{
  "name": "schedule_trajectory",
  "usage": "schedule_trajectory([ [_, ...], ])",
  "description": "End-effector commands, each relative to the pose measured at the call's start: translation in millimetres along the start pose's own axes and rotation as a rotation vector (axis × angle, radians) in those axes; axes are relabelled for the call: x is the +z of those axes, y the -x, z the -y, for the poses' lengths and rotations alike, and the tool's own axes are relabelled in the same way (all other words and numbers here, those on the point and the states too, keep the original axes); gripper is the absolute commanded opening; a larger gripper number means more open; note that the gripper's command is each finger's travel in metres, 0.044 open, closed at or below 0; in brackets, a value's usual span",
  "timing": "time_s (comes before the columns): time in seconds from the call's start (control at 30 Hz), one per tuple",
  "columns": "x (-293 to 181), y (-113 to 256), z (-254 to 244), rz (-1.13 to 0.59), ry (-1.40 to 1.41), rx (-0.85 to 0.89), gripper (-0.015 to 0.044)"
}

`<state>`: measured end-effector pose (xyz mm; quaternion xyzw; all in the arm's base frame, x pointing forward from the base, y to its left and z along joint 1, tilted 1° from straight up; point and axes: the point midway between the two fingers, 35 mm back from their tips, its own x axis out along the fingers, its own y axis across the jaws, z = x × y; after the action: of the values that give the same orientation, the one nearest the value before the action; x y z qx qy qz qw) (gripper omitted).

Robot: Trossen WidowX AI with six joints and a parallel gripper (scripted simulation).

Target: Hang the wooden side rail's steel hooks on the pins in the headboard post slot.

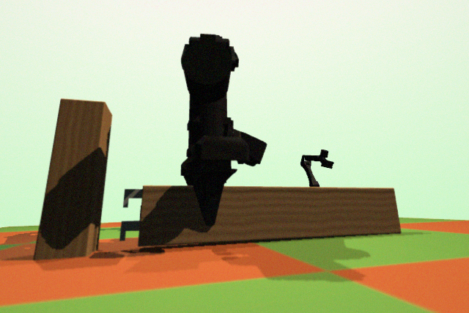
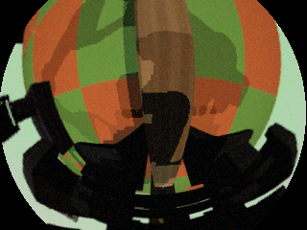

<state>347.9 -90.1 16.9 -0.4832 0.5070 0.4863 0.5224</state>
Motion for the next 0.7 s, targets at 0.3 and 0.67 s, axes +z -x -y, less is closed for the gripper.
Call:
schedule_trajectory([
  [0.3, -0.2, 9.3, 2.5, -0.002, 0.007, -0.018, 0.0000],
  [0.67, -0.2, 11.1, 2.5, -0.002, 0.007, -0.018, 0.0000],
])
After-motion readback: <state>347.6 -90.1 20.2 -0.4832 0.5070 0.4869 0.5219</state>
